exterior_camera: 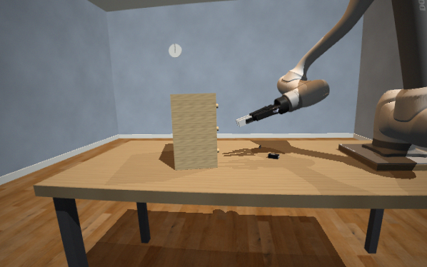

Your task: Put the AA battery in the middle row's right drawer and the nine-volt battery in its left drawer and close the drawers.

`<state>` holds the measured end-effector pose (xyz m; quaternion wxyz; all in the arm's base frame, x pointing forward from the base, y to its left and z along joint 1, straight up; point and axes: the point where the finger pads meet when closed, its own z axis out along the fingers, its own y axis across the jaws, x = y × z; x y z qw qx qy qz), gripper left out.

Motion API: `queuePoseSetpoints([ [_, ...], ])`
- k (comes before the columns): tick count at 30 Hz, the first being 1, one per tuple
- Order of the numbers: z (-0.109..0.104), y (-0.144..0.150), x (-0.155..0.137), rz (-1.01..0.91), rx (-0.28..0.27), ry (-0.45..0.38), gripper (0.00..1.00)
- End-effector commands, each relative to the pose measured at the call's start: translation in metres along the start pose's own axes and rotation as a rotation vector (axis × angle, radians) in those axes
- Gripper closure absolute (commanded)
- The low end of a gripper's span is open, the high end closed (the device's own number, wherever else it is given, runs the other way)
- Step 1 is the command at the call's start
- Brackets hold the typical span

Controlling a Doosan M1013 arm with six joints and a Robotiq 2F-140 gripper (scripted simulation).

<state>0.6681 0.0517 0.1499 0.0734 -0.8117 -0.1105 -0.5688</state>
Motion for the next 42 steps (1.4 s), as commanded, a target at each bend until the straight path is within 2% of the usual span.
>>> queuePoseSetpoints([
  [1, 0.004, -0.001, -0.001, -0.001, 0.0, -0.001, 0.8],
  [24, 0.063, -0.001, 0.001, -0.001, 0.0, -0.001, 0.8],
  [42, 0.067, -0.001, 0.002, -0.001, 0.0, -0.001, 0.8],
])
